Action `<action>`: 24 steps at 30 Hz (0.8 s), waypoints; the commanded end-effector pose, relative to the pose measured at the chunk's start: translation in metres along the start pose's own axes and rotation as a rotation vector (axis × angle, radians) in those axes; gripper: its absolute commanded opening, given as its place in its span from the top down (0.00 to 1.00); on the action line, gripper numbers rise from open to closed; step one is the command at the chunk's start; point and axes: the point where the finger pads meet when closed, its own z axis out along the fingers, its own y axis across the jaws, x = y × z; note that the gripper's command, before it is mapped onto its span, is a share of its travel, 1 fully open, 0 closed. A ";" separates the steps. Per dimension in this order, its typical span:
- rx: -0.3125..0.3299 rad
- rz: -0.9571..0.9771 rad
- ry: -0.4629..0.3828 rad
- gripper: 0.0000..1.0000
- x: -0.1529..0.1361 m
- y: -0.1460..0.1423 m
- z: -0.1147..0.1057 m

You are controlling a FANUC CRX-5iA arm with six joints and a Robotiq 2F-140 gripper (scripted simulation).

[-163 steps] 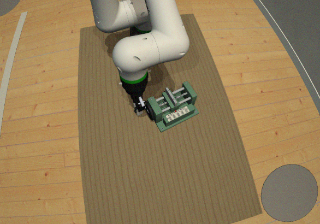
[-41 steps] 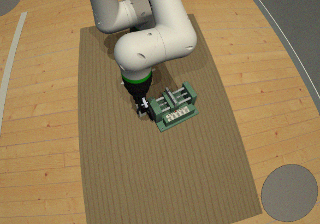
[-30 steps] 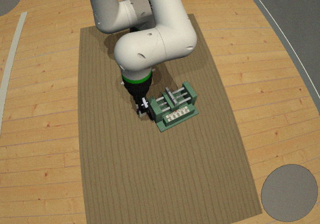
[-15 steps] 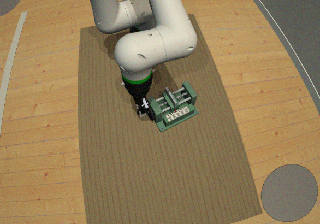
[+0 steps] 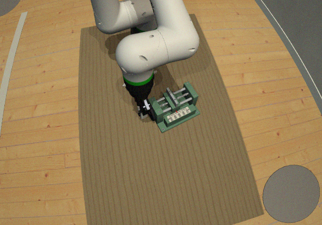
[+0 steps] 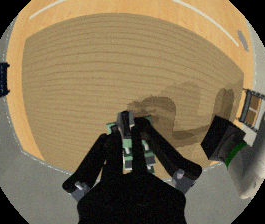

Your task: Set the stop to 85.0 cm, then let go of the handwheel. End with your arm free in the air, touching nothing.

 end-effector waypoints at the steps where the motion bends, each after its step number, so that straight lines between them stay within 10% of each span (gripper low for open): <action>1: 0.000 0.000 0.000 0.96 0.000 -0.001 0.000; 24: 0.000 0.000 0.000 0.96 0.000 -0.013 0.007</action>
